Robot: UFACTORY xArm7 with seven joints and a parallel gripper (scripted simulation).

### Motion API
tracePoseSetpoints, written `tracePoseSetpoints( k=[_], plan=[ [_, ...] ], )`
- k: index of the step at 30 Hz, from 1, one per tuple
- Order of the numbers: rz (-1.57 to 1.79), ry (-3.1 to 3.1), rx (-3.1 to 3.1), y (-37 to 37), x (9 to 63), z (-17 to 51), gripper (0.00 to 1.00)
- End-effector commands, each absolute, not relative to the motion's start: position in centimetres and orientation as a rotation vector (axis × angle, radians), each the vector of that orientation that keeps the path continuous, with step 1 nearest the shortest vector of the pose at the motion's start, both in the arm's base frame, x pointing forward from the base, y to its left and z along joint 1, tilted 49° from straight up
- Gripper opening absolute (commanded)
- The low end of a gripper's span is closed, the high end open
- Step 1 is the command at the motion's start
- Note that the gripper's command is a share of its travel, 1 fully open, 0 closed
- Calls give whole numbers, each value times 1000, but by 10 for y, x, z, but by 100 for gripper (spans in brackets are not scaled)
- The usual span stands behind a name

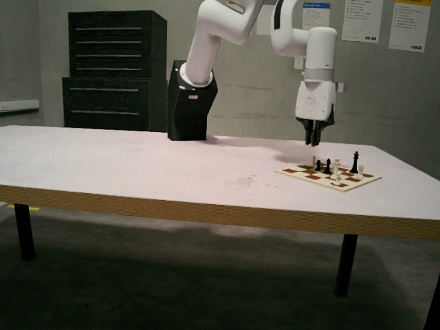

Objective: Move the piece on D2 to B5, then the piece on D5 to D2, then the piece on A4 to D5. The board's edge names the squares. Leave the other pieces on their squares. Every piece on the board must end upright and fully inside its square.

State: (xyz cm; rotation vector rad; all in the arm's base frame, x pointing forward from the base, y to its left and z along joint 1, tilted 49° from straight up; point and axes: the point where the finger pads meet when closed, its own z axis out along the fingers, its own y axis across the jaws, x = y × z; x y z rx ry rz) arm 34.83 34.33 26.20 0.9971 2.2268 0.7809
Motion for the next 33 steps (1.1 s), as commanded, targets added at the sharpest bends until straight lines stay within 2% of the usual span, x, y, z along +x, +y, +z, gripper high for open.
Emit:
tracePoseSetpoints(
  k=[1,14,33],
  plan=[
    [781,2220,994,352,366,248,0],
    [781,2220,994,363,393,221,0],
    [781,2220,994,364,396,218,0]
  ],
)
